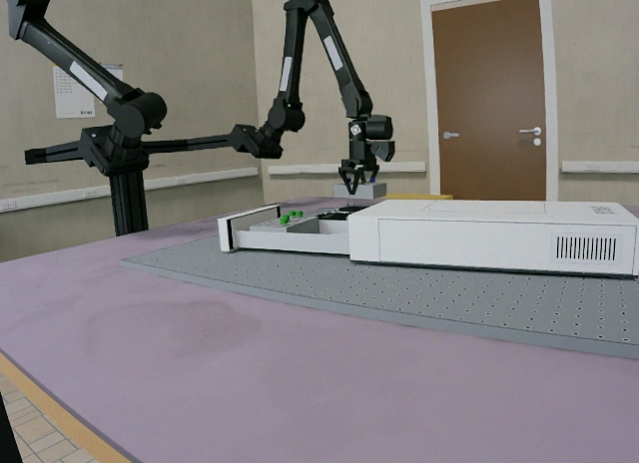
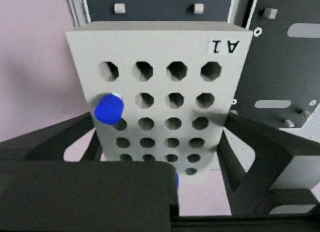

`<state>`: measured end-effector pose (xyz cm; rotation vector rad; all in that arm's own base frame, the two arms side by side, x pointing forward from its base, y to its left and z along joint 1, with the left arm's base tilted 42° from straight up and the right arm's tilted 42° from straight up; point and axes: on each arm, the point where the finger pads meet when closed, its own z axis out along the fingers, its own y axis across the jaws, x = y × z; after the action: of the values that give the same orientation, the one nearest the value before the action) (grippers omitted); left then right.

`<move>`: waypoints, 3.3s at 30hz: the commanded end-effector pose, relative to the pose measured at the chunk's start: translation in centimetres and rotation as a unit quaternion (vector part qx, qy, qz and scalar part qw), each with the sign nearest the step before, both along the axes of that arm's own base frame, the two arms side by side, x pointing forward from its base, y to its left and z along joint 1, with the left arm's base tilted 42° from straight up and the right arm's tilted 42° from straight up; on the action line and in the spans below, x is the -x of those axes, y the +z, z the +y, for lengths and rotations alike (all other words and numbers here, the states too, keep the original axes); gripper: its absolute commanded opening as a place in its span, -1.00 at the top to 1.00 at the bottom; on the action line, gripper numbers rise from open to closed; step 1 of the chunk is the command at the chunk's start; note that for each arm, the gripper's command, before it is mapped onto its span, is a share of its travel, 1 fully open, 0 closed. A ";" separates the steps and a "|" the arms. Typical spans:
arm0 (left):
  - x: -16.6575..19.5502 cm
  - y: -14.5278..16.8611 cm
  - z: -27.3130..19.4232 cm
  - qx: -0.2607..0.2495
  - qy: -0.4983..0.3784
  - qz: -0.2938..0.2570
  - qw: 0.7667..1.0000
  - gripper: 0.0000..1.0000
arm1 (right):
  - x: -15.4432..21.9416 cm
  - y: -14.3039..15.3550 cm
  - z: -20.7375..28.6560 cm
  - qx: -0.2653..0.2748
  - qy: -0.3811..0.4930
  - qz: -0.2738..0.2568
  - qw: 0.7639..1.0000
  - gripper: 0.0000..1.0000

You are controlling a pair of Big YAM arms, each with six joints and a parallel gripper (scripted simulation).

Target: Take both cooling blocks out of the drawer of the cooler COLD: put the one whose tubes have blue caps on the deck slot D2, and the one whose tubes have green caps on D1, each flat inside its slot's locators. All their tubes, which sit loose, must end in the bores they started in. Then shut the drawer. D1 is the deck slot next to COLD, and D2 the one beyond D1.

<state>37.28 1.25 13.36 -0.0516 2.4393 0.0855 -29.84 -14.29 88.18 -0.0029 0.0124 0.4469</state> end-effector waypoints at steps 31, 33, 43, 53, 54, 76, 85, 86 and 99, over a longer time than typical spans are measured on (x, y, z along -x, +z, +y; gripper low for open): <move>-0.8 4.9 -0.4 0.002 -0.001 -0.041 0.999 1.00 | 1.0 0.1 -0.6 -0.003 0.000 -0.008 1.000 1.00; -0.8 5.0 -0.4 0.002 -0.001 -0.041 0.999 1.00 | 1.0 0.1 -0.6 -0.003 0.000 -0.008 1.000 1.00; -0.7 5.0 -0.4 0.003 -0.001 -0.041 0.999 1.00 | 1.0 0.1 -0.6 -0.003 0.000 -0.008 1.000 1.00; -0.7 5.1 -0.4 0.003 0.000 -0.041 0.999 1.00 | 1.0 0.1 -0.6 -0.003 0.000 -0.008 1.000 1.00; -0.7 5.1 -0.4 0.003 0.000 -0.041 0.999 1.00 | 1.0 0.1 -0.6 -0.003 0.000 -0.008 1.000 1.00; -0.8 5.2 -0.4 0.003 0.000 -0.041 0.999 1.00 | 1.0 0.1 -0.6 -0.003 0.000 -0.008 1.000 1.00; -0.7 5.1 -0.4 0.003 0.000 -0.041 0.999 1.00 | 1.0 0.1 -0.6 -0.003 0.000 -0.008 1.000 1.00; -0.7 5.1 -0.4 0.003 0.000 -0.041 0.999 1.00 | 1.0 0.1 -0.6 -0.003 0.000 -0.008 1.000 1.00; -0.9 5.1 -0.4 0.003 0.000 -0.044 0.999 1.00 | 1.0 0.1 -0.6 -0.003 0.000 -0.008 1.000 1.00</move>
<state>36.81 1.21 14.24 -0.0535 2.4458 0.0842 -29.84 -14.29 88.18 -0.0029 0.0124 0.4469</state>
